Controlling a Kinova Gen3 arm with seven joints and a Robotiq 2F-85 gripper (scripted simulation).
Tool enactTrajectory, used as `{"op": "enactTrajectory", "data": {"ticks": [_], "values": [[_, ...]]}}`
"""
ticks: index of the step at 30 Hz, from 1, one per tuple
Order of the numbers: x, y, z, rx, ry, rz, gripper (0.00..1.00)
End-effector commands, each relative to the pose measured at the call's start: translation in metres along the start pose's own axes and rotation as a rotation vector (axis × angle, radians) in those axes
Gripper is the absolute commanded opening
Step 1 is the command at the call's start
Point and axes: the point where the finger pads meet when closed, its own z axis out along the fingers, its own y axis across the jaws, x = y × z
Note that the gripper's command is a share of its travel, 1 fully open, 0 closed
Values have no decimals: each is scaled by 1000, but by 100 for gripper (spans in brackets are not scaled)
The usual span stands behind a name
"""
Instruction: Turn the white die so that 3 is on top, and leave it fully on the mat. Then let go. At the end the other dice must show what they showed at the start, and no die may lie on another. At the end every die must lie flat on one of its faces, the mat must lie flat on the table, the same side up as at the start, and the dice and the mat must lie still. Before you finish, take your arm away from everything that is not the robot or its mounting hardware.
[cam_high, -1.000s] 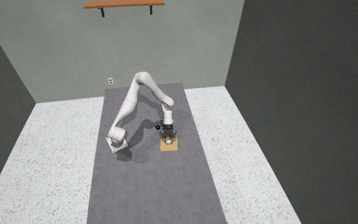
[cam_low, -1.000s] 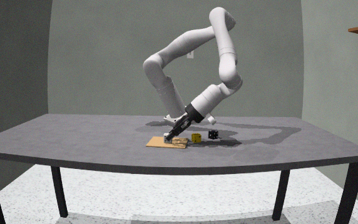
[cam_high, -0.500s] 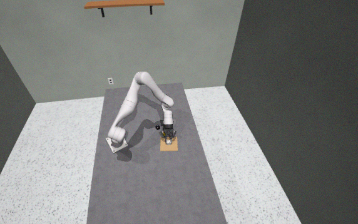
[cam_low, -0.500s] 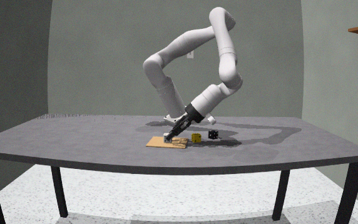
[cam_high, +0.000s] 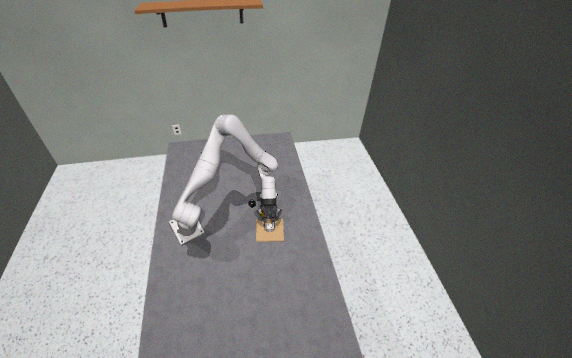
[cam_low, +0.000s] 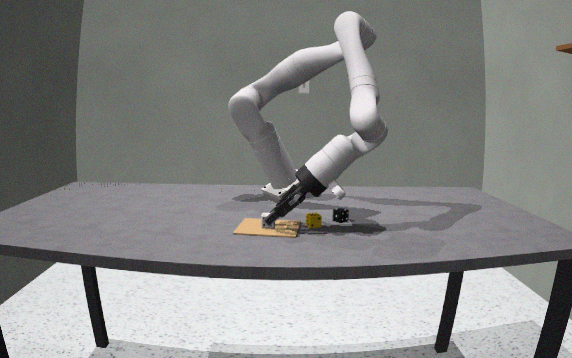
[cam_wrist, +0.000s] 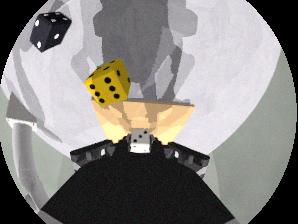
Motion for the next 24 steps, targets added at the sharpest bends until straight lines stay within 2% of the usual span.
{"op": "enactTrajectory", "data": {"ticks": [1,11,24], "values": [[0,0,0,-1,1,1,26],[-5,0,-5,-1,1,1,26],[-38,0,-38,-1,1,1,26]]}}
